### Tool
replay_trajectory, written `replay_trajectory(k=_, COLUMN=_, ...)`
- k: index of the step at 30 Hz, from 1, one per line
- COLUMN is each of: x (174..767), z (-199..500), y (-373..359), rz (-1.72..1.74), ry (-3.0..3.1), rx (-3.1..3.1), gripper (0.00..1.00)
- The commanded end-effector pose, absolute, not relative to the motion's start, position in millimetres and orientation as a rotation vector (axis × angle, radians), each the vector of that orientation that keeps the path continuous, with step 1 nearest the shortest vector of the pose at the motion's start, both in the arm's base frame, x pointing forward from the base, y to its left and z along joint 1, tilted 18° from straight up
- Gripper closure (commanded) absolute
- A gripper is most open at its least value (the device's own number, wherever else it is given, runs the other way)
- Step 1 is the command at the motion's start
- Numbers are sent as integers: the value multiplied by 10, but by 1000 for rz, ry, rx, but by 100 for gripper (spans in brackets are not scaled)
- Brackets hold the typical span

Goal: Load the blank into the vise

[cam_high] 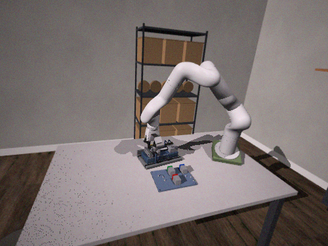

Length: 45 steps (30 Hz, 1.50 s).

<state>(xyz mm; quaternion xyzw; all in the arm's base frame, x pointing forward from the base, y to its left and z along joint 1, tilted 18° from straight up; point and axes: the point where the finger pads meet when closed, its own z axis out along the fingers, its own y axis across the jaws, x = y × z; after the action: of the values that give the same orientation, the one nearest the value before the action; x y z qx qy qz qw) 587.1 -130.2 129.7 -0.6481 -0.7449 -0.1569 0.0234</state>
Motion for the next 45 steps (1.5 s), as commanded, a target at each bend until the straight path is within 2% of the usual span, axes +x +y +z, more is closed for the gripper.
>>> replay_trajectory(k=1, x=5879, z=1302, y=-1305, rz=-487, ry=-2307, rx=-2007, gripper=100)
replay_trajectory(k=43, x=5882, z=1278, y=-1297, rz=-487, ry=-2307, rx=-2007, gripper=100)
replay_trajectory(k=44, x=5882, z=1280, y=-1299, rz=-487, ry=-2307, rx=-2007, gripper=0)
replay_trajectory(k=45, x=5882, z=1280, y=-1299, rz=-487, ry=-2307, rx=-2007, gripper=0)
